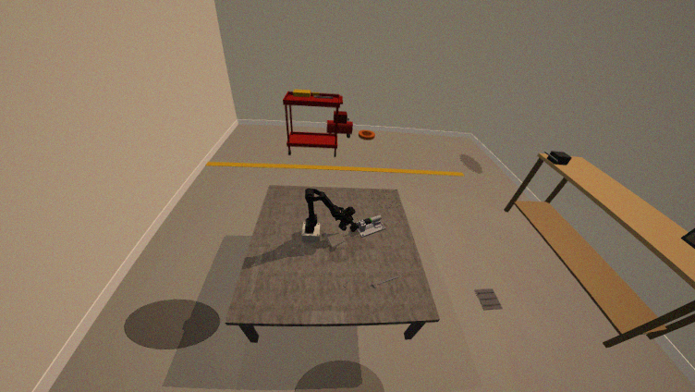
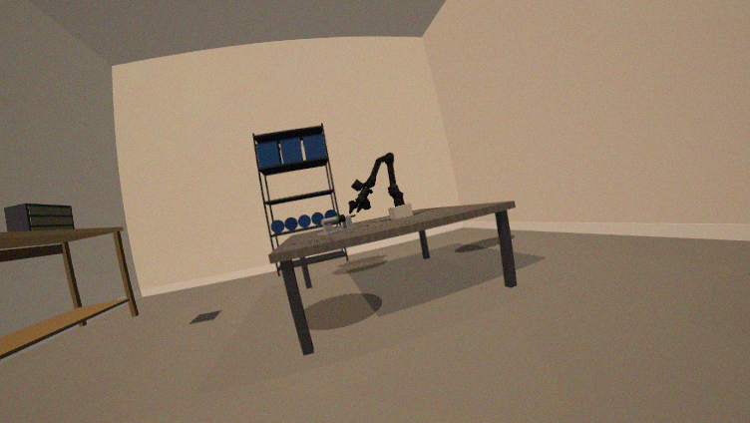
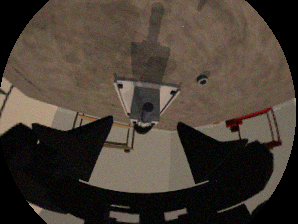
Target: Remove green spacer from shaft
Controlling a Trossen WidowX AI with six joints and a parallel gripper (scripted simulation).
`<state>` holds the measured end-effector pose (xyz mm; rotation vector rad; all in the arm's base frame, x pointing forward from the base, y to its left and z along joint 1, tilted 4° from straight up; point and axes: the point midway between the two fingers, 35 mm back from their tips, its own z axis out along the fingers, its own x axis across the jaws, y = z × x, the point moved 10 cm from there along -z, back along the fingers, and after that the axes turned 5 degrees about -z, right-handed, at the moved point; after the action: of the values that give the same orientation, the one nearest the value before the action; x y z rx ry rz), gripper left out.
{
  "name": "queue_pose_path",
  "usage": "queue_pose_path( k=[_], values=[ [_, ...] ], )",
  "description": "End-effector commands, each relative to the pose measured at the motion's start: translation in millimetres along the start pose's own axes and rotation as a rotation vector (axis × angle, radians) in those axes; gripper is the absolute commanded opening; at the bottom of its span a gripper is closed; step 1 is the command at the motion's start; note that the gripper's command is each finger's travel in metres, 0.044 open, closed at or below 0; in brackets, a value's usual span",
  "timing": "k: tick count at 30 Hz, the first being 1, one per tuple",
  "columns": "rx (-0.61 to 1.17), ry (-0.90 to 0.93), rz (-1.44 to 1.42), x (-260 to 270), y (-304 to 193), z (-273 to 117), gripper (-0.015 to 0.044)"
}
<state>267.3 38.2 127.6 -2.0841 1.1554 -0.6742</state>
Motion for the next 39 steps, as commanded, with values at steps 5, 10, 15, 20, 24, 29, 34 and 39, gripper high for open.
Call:
queue_pose_path(
  k=[5, 10, 15, 20, 24, 29, 34, 39],
  values=[
    [-0.002, -0.004, 0.007, 0, 0, 0, 0.0440],
    [-0.003, -0.004, 0.007, -1, 5, -4, 0.0440],
    [-0.003, -0.004, 0.007, -1, 5, -4, 0.0440],
    [-0.003, -0.004, 0.007, -1, 5, -4, 0.0440],
    [-0.003, -0.004, 0.007, -1, 5, -4, 0.0440],
    [-0.003, -0.004, 0.007, -1, 4, -4, 0.0440],
    [-0.002, -0.004, 0.007, 0, 4, 2, 0.0440],
    [-0.002, -0.004, 0.007, -1, 4, 10, 0.0440]
  ],
)
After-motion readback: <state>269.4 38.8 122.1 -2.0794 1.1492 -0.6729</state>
